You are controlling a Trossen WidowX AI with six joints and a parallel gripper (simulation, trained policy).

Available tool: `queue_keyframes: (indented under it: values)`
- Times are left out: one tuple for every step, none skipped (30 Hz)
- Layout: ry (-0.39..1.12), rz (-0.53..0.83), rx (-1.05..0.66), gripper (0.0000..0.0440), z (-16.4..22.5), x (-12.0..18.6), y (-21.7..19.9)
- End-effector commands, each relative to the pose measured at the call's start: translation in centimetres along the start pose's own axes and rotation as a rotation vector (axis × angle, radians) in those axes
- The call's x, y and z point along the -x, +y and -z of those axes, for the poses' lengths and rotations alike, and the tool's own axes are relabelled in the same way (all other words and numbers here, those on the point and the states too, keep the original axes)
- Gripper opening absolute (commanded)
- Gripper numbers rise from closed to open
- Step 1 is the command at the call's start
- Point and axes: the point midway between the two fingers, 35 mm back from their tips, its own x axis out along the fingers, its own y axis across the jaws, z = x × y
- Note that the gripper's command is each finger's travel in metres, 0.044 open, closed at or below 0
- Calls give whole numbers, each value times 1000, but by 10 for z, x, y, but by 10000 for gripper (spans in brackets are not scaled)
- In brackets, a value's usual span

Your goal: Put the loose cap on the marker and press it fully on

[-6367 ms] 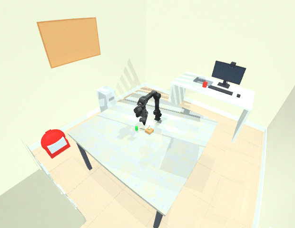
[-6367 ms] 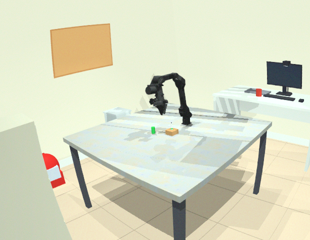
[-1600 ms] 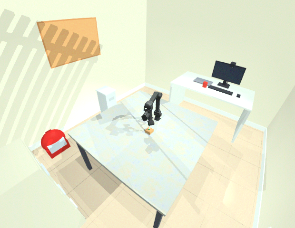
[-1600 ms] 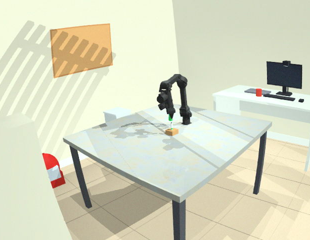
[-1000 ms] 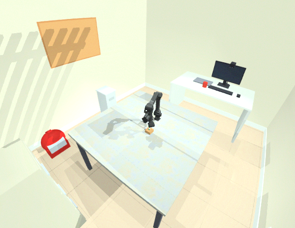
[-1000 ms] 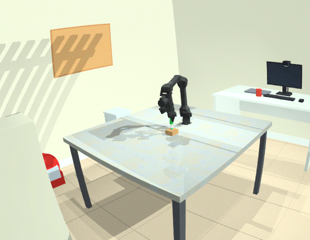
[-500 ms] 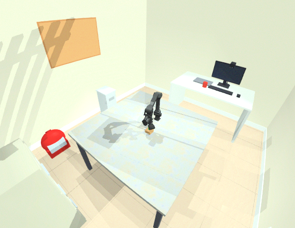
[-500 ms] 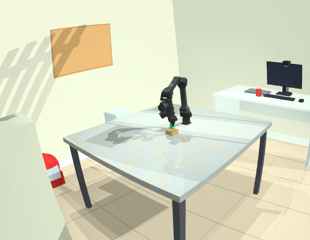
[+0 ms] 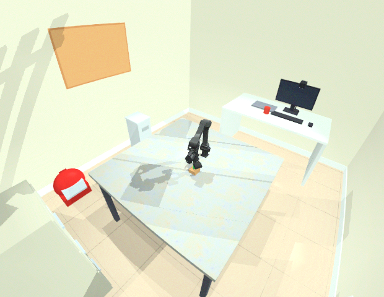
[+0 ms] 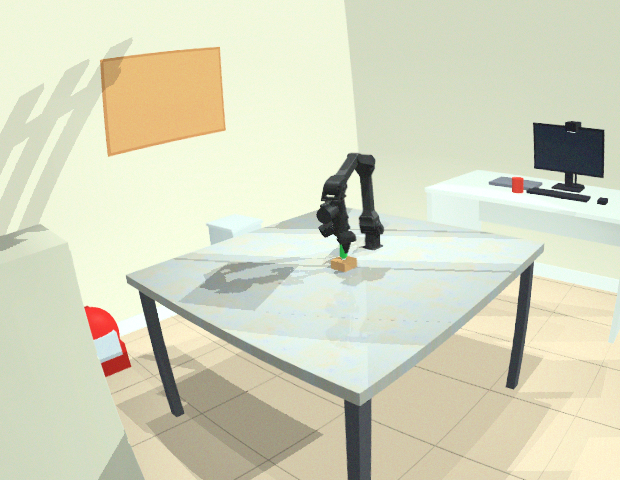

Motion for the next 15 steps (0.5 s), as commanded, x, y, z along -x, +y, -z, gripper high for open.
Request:
queue_keyframes:
  values:
    - [10,59,1,58,-2,-16,-10]
    - [9,59,3,60,-2,-16,-10]
    - [7,59,4,61,-2,-16,-10]
    - [6,59,6,62,-3,-16,-10]
    - [5,59,7,64,-3,-17,-10]
    - [5,59,7,66,-3,-17,-10]
    - [5,59,7,67,-3,-17,-10]
    - [5,59,7,69,-3,-17,-10]
    - [4,59,8,70,-3,-17,-10]
    - [4,59,10,72,-3,-17,-10]
    - [3,59,11,73,-3,-17,-10]
    - [2,59,11,75,-3,-17,-10]
    - [2,59,12,76,-3,-17,-11]
    - [1,59,13,78,-4,-17,-11]
    - [0,59,14,79,-4,-17,-11]
